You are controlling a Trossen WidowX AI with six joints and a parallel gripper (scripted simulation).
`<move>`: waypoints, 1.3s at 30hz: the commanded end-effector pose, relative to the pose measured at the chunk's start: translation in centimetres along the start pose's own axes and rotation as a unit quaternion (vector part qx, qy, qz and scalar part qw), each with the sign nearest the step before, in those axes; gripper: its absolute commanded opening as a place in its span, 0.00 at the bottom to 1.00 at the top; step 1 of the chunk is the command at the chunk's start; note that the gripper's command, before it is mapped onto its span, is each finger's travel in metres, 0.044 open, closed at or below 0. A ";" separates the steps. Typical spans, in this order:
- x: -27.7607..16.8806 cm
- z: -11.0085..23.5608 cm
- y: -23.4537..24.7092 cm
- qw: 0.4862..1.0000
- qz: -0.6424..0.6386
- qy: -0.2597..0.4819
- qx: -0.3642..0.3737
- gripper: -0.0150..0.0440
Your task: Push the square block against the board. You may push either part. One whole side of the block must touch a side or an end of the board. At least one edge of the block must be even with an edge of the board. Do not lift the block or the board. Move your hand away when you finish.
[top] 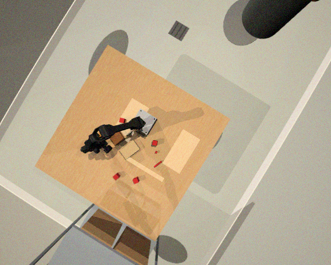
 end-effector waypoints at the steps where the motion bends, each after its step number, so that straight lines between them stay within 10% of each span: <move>1: 0.7 0.0 0.0 1.000 0.000 0.000 -0.002 0.25; 7: 0.2 5.5 0.0 1.000 0.000 0.000 -0.002 0.25; 39: -0.3 5.5 18.2 0.905 0.424 -0.005 0.005 0.25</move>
Point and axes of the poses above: the point midway between the two fingers, 35 mm back from their tips, its own z axis back along the fingers, its own y axis across the jaws, x = y × z, the point moved 6 cm from there along z, back along the fingers, and after that the axes turned 3 degrees about z, right-handed, at the moved point
